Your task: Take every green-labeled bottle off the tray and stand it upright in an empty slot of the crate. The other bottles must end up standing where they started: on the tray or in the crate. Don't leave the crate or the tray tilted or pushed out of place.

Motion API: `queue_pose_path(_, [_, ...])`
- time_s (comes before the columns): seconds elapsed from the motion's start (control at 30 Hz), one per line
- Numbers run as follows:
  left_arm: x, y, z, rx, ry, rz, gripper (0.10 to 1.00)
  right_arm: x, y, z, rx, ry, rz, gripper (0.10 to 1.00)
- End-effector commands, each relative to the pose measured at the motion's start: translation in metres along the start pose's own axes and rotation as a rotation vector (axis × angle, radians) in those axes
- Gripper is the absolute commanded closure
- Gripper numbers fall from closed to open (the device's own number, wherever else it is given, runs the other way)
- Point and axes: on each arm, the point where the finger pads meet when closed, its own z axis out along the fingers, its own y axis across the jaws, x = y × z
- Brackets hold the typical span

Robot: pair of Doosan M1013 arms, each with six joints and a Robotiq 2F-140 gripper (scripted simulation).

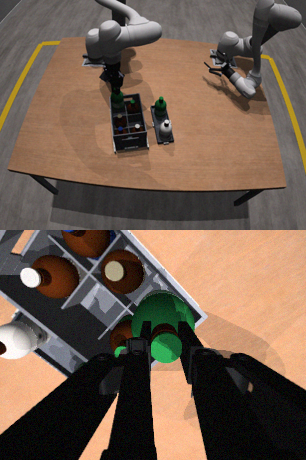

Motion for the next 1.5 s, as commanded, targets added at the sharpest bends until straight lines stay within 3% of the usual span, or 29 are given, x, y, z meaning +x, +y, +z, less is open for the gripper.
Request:
queue_pose_path(0.0, [0.0, 0.0, 0.0, 0.0, 0.0, 0.0, 0.098, 0.0, 0.0, 0.001, 0.002, 0.001, 0.0, 0.999])
queue_pose_path(1.47, [0.0, 0.0, 0.0, 0.0, 0.0, 0.0, 0.098, 0.0, 0.0, 0.033, 0.002, 0.001, 0.0, 0.999])
